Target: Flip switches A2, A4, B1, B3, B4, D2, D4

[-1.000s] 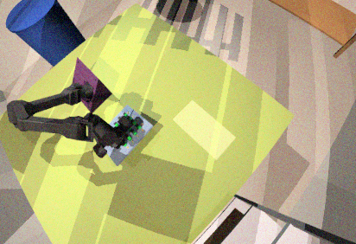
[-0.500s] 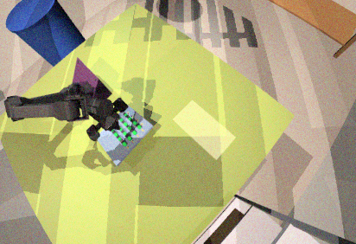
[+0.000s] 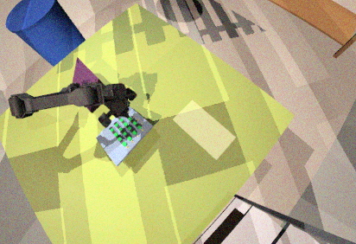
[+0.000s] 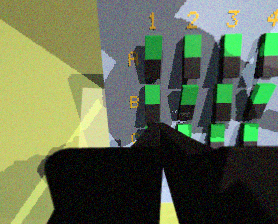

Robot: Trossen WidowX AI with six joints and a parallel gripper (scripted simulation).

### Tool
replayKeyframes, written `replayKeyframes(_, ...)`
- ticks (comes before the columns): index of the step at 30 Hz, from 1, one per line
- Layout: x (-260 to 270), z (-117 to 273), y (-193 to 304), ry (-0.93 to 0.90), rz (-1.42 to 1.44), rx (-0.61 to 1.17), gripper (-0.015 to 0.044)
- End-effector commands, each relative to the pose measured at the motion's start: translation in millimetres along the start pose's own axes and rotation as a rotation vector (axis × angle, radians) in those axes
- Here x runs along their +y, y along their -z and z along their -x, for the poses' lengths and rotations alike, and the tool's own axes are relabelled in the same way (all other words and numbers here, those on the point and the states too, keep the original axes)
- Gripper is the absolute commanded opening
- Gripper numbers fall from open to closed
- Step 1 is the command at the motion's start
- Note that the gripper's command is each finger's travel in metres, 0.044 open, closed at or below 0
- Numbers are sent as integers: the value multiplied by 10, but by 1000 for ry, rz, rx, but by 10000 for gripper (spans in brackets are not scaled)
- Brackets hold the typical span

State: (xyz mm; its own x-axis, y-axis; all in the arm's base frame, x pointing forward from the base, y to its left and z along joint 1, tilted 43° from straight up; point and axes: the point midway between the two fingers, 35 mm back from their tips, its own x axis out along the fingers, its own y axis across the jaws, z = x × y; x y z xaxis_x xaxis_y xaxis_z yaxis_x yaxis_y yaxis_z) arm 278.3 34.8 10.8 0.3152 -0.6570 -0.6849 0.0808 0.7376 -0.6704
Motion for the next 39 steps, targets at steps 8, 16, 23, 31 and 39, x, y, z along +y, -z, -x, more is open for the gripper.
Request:
replayKeyframes(8, -2, -169, 28, 9, 12, -3, 0)
replayKeyframes(16, -2, -267, 28, 9, 12, -3, 0)
replayKeyframes(23, -3, -308, 30, 9, 12, -3, 0)
replayKeyframes(31, -3, -308, 30, 9, 12, -3, 0)
replayKeyframes(39, -3, -308, 30, 9, 12, -3, 0)
